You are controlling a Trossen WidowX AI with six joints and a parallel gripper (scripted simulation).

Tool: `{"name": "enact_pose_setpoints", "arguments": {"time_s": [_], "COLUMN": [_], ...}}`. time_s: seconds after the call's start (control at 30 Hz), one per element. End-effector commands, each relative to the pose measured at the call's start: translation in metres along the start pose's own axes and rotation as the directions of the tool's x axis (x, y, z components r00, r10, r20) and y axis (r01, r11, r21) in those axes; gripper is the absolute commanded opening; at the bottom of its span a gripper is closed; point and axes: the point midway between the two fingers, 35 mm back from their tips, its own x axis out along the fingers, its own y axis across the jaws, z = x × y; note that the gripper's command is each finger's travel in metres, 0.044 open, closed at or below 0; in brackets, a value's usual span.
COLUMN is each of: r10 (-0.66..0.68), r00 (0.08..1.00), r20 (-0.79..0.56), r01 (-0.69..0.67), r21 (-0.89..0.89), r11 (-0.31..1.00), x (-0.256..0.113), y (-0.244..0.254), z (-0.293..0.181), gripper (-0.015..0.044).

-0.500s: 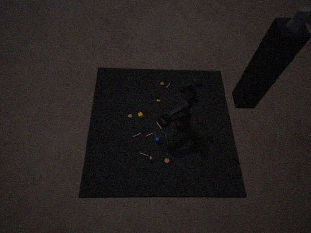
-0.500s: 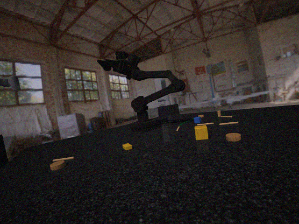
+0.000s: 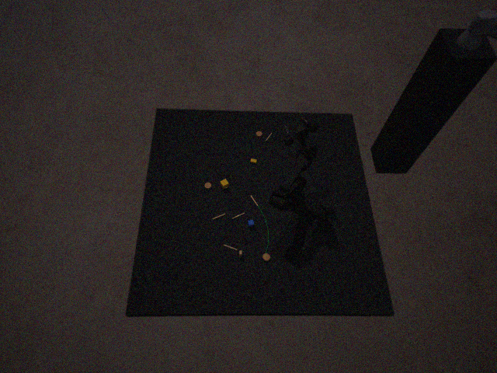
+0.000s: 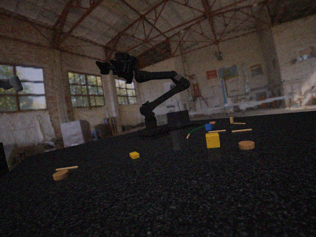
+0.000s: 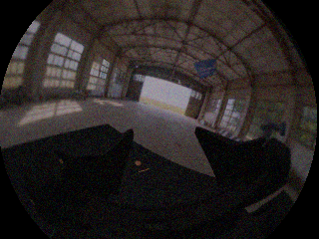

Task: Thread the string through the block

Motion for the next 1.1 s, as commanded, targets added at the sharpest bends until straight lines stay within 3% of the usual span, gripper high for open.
{"name": "enact_pose_setpoints", "arguments": {"time_s": [0.0, 0.27, 0.5, 0.77, 1.07], "r10": [0.098, 0.356, 0.591, 0.796, 0.881], "r00": [0.995, 0.931, 0.789, 0.531, 0.141], "r20": [-0.013, -0.081, -0.171, -0.292, -0.452], "r01": [-0.098, -0.354, -0.598, -0.842, -0.983], "r21": [0.026, 0.047, 0.011, -0.07, -0.172], "r11": [0.995, 0.934, 0.802, 0.535, 0.069], "x": [0.021, 0.065, 0.086, 0.072, -0.001], "y": [0.011, 0.066, 0.142, 0.242, 0.352], "z": [-0.004, -0.022, -0.038, -0.054, -0.069], "gripper": [0.044, 0.044, 0.044, 0.044, 0.044]}}
